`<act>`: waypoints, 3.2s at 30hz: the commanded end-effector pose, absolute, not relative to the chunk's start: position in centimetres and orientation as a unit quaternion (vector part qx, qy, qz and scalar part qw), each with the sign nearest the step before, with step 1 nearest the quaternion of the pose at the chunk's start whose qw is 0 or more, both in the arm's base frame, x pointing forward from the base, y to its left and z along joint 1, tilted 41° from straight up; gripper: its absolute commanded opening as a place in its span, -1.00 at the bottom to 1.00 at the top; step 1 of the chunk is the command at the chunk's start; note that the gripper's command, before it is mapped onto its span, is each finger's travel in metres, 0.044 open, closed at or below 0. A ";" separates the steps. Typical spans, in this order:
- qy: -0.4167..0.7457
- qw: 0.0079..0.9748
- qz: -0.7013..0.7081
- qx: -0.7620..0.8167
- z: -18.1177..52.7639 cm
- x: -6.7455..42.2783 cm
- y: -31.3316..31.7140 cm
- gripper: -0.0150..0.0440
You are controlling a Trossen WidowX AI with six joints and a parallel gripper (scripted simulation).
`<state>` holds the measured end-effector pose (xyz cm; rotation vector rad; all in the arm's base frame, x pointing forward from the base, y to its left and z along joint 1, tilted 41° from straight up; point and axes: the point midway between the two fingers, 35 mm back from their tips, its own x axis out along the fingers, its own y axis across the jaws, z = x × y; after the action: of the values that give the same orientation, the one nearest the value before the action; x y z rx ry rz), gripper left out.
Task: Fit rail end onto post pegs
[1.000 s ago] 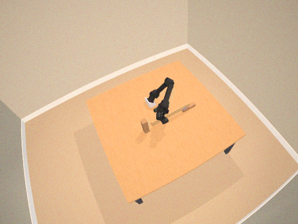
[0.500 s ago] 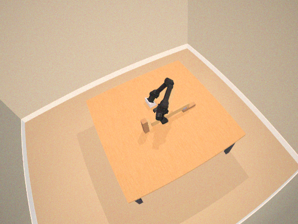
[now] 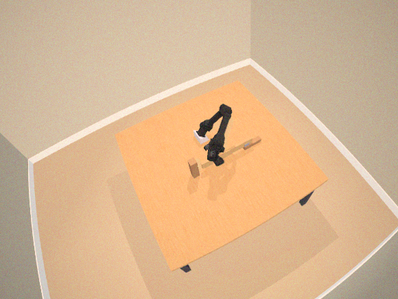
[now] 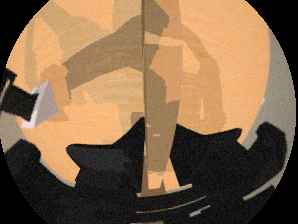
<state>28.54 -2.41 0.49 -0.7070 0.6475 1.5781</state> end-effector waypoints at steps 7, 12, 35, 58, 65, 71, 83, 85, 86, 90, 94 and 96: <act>0.279 0.605 0.679 -0.308 0.3 28.7 -2.9 -0.49; 0.279 0.605 0.679 -0.308 0.3 28.7 -3.0 -0.49; 0.279 0.605 0.678 -0.309 -0.2 28.8 -3.6 -0.49; 0.279 0.605 0.678 -0.309 -0.6 28.9 -4.1 -0.49; 0.279 0.605 0.678 -0.309 -0.7 28.9 -4.3 -0.49; 0.279 0.605 0.678 -0.309 -0.9 28.9 -4.4 -0.49; 0.279 0.605 0.678 -0.309 -1.1 28.9 -4.6 -0.49; 0.279 0.605 0.678 -0.309 -1.1 28.9 -4.7 -0.49; 0.279 0.605 0.678 -0.309 -1.1 28.9 -4.7 -0.49; 0.279 0.605 0.678 -0.309 -1.2 28.9 -4.8 -0.49; 0.279 0.605 0.678 -0.309 -1.1 28.9 -4.9 -0.49; 0.279 0.605 0.678 -0.309 -1.1 28.9 -4.9 -0.49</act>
<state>28.77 -4.29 -1.16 -0.7044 0.6458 1.5827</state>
